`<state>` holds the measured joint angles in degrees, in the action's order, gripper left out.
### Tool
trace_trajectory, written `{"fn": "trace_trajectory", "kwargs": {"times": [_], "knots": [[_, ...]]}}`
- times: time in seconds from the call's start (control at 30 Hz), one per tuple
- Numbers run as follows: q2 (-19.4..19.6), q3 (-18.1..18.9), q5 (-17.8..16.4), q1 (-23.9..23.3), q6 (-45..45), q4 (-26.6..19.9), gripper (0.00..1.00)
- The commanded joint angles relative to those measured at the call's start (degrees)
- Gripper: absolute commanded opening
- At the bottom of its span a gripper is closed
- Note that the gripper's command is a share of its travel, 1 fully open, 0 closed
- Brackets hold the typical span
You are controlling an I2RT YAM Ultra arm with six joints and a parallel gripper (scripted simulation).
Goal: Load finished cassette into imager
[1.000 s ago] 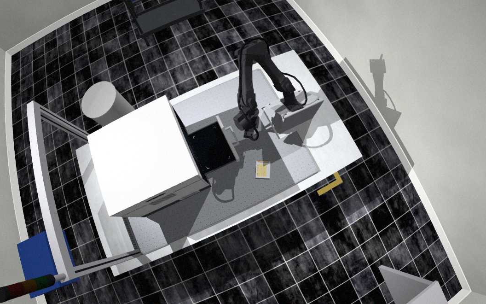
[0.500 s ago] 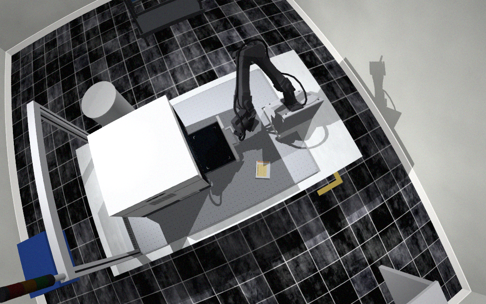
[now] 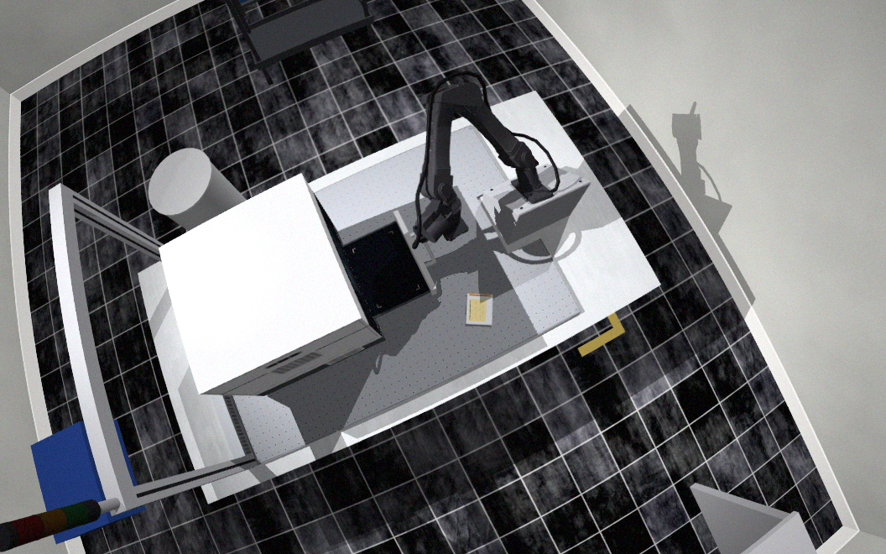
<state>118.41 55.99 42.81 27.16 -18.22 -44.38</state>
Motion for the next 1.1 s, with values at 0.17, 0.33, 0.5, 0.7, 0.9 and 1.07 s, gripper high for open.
{"fn": "trace_trajectory", "kwargs": {"times": [0.17,0.33,0.5,0.7,0.9,1.07], "knots": [[0.1,1.6,-0.6,0.3,-7.6,-2.0,0.35],[3.8,3.4,-1.5,2.5,-3.6,-1.2,0.35],[6.8,4.5,-2.0,4.1,0.0,-0.2,0.35],[12.8,7.3,-3.0,7.1,7.6,0.6,0.35],[18.8,10.8,-4.1,9.9,15.7,1.0,0.35],[21.9,12.9,-4.7,11.2,20.1,0.8,0.35]]}}
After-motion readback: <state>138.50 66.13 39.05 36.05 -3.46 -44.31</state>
